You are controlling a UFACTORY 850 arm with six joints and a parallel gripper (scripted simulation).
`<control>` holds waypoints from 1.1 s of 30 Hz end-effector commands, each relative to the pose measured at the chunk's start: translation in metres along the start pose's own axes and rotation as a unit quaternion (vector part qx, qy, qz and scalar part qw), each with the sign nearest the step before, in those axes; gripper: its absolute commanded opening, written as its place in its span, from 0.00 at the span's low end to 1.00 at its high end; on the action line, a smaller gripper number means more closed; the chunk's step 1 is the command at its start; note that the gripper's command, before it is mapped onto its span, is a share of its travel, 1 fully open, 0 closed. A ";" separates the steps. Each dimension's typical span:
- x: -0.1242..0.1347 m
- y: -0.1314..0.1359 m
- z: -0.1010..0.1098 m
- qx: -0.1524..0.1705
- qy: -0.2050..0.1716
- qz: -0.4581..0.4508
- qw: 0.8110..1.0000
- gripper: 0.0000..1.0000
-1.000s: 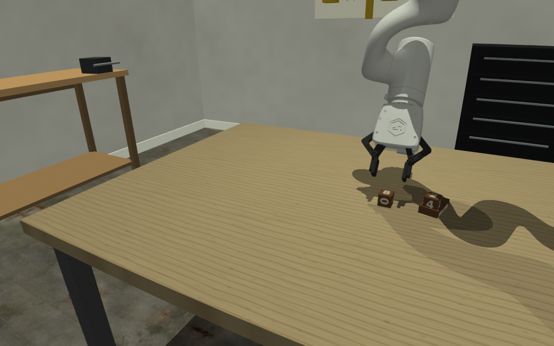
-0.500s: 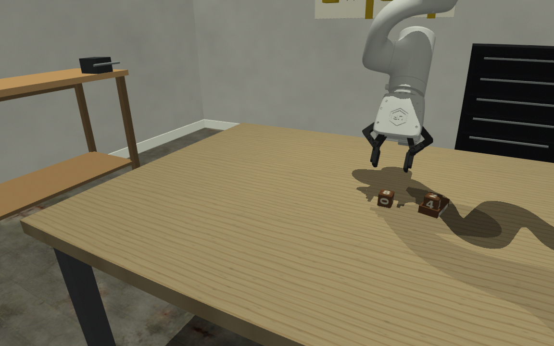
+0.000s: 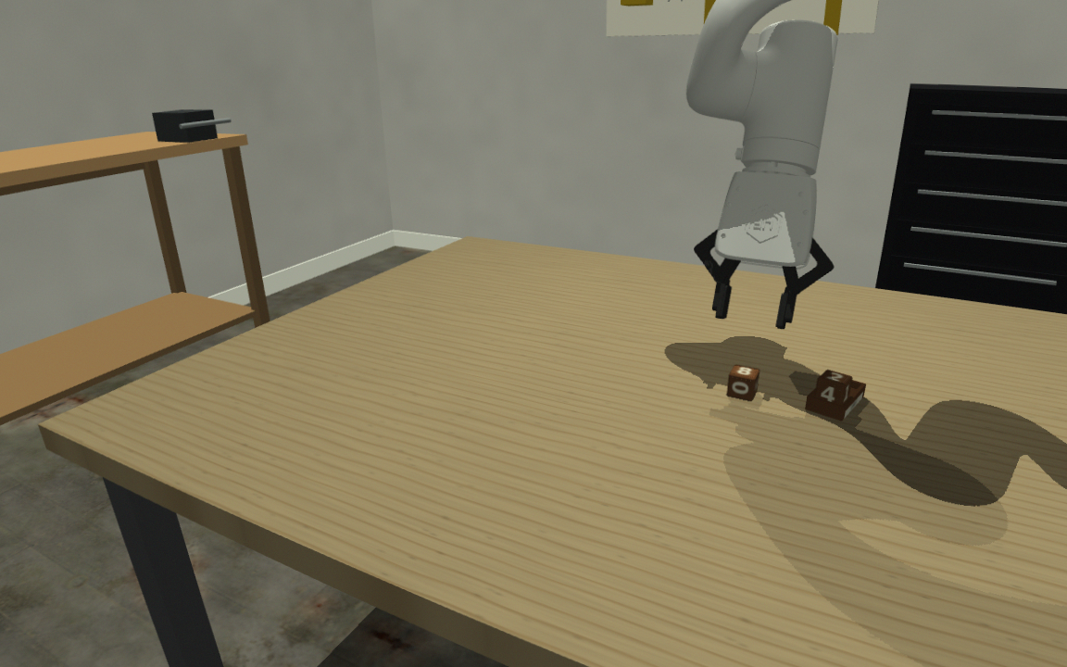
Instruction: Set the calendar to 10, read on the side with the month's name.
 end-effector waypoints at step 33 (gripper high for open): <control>0.037 -0.010 -0.006 0.045 0.175 -0.002 0.983 1.00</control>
Point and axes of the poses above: the point where the finger pads meet when closed, its own z axis back along the fingers, its own y axis across the jaws, x = y × z, the point moved 8 cm from there along z, back along the fingers, and after that the axes turned 14 degrees about z, right-handed, at the moved point
